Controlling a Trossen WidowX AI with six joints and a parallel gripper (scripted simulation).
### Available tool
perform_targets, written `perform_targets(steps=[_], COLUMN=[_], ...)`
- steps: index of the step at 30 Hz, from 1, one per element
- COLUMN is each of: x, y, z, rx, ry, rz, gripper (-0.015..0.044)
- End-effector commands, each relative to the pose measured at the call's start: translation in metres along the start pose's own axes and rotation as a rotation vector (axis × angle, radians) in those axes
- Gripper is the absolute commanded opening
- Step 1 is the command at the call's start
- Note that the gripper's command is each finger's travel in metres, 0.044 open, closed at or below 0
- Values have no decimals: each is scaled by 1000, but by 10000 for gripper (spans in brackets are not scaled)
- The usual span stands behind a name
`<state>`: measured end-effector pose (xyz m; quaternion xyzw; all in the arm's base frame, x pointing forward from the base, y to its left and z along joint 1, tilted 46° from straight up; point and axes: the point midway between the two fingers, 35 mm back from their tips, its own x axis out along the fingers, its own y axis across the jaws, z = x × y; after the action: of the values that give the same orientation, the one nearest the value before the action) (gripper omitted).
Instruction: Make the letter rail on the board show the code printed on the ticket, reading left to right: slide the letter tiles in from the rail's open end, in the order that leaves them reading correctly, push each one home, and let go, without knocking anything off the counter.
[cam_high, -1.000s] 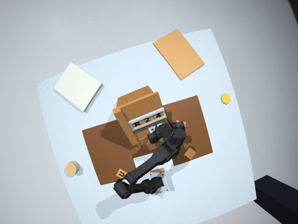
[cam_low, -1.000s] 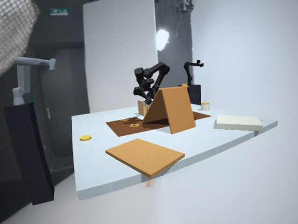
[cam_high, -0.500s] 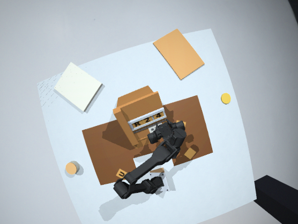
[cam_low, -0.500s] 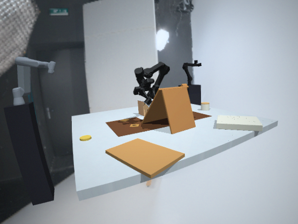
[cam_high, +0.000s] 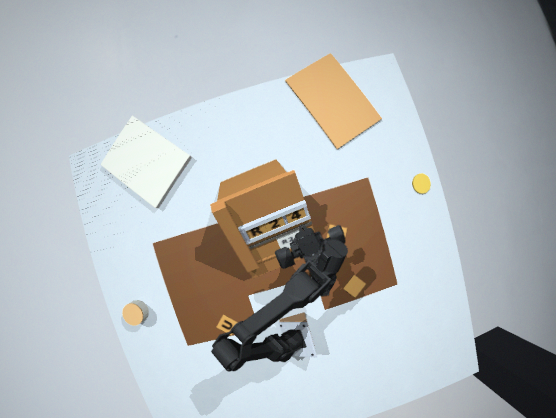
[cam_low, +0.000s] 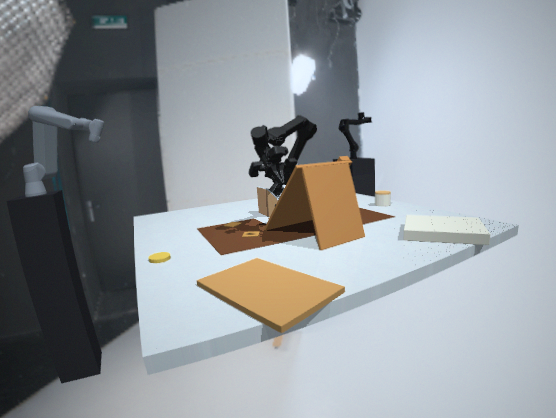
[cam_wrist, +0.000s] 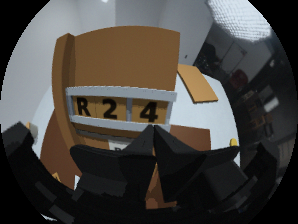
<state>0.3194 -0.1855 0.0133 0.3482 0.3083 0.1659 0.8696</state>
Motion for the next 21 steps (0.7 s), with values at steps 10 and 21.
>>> perform_targets(steps=[10,21], x=[12,20], y=[-21,-36], z=[18,31], rx=[33,9], ry=[186,538], rz=[-46,-48], gripper=[0,0])
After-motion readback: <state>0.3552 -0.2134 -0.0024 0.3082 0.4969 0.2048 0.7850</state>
